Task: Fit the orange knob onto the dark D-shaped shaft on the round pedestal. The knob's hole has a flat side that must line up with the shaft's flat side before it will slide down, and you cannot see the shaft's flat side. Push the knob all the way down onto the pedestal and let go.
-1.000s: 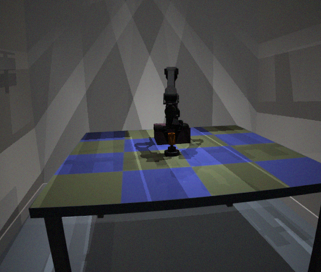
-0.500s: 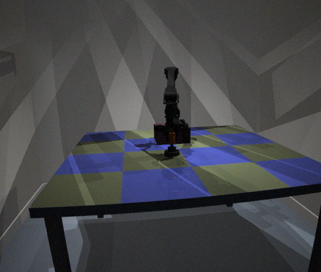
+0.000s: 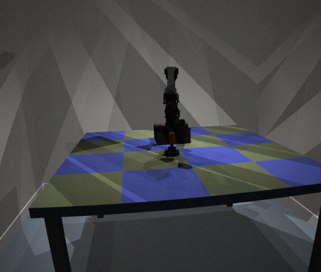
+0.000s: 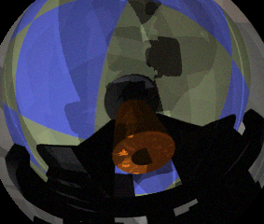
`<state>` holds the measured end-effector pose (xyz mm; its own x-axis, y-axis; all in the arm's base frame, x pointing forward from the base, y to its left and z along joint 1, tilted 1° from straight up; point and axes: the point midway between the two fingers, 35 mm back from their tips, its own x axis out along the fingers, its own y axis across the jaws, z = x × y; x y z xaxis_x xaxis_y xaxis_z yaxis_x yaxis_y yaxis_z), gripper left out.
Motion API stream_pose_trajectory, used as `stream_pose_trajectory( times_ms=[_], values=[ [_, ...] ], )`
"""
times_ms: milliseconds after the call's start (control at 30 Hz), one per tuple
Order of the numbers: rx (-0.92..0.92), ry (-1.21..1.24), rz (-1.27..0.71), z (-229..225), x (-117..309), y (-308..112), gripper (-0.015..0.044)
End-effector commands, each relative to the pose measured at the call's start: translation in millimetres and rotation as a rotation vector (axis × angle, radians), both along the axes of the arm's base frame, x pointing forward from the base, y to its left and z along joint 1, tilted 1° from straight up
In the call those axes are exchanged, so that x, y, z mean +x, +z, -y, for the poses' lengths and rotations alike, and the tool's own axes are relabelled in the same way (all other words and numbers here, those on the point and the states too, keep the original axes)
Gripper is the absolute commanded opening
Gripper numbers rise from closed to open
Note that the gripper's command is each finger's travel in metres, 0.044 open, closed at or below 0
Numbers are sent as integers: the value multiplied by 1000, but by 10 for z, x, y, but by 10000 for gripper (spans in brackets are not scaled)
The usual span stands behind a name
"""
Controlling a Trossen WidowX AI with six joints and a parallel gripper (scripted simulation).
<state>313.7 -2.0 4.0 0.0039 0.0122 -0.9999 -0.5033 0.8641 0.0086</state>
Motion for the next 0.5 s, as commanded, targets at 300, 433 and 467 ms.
stream_pose_trajectory(
  times_ms=[300,433,467],
  values=[
    [-4,5,8,5,49,-20,0],
    [-4,5,8,5,49,-20,0],
    [-4,5,8,5,49,-10,0]
  ],
)
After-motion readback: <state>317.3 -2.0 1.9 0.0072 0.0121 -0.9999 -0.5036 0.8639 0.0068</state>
